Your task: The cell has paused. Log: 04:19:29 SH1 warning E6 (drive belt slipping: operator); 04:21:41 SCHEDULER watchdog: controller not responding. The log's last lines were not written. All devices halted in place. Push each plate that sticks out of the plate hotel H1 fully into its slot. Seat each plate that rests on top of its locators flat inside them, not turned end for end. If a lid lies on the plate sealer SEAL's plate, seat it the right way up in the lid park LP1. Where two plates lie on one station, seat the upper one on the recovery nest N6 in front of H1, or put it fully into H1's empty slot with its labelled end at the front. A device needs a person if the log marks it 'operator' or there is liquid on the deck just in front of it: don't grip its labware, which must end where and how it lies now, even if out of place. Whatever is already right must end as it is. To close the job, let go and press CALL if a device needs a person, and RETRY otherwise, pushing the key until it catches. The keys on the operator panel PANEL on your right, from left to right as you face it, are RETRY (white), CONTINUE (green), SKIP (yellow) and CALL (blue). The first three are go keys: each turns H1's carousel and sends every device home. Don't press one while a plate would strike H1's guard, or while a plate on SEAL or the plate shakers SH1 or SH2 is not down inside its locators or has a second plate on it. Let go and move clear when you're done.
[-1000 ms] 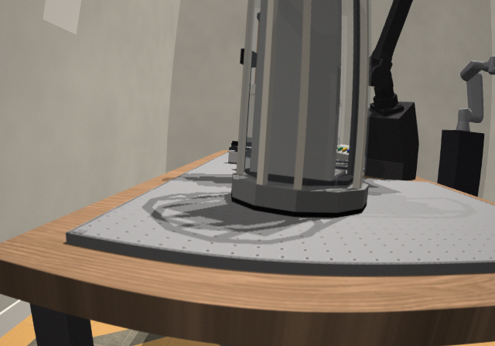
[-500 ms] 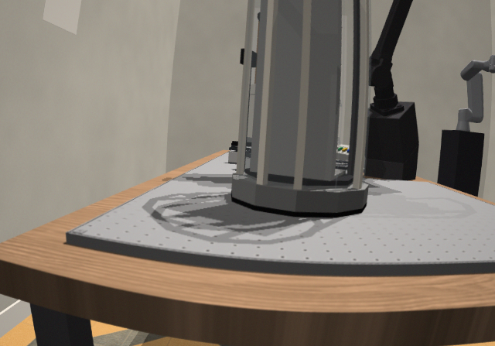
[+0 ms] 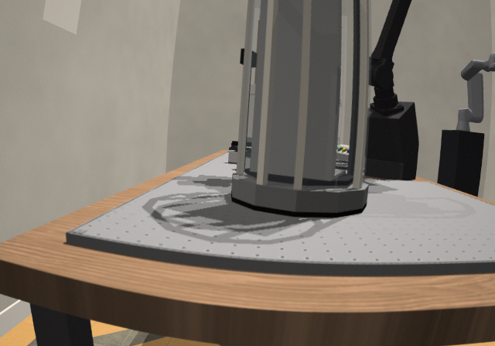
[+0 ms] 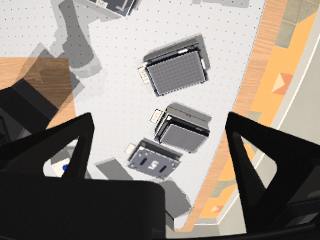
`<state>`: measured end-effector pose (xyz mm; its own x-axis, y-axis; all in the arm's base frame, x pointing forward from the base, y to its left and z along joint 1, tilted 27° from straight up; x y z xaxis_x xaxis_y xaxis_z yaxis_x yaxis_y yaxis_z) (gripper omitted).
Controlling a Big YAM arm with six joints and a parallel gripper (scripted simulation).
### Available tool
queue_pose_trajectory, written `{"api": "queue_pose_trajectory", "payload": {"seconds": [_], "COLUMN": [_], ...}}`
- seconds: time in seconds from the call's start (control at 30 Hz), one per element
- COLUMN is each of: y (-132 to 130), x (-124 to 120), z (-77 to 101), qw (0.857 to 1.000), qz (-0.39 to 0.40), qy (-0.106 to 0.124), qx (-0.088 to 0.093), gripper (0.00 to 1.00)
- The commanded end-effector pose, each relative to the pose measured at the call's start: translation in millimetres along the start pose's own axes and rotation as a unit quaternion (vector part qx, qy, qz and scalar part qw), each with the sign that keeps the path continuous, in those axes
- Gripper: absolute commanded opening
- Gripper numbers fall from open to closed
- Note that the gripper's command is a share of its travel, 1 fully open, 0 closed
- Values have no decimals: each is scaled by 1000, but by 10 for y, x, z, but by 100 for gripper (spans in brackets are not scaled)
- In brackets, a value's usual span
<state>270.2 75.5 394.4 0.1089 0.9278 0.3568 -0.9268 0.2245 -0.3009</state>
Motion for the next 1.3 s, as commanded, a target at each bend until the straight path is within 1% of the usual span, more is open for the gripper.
{"api": "queue_pose_trajectory", "payload": {"seconds": [0.0,0.2,0.27,0.37,0.57,0.77,0.83,0.93,1.07,1.1,1.17,1.23,1.27], "y": [97,217,217,277,370,368,368,370,477,504,554,603,628], "x": [107,265,265,343,465,466,466,465,543,563,606,648,669], "z": [46,44,44,44,43,39,39,39,41,41,40,39,39], "qw": [995,979,979,968,938,899,899,876,906,918,930,931,927], "qz": [-102,-202,-202,-251,-346,-438,-438,-481,-422,-397,-367,-364,-374], "qy": [-2,-5,-5,-6,-8,-9,-9,-9,-8,-8,-8,-9,-9], "qx": [-17,-16,-16,-16,-14,-13,-13,-13,-12,-12,-12,-12,-12], "gripper": [100,100,100,100,100,100,100,100,100,100,100,100,100]}}
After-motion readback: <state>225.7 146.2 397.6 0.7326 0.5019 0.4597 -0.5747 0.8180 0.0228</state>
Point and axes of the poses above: the point where the finger pads meet when closed, its own z axis back along the fingers, its own y axis across the jaws, x = y × z, the point moved 6 cm from there along z, back along the fingers, and after that the axes turned 9 degrees about -z, right-handed, at the moved point
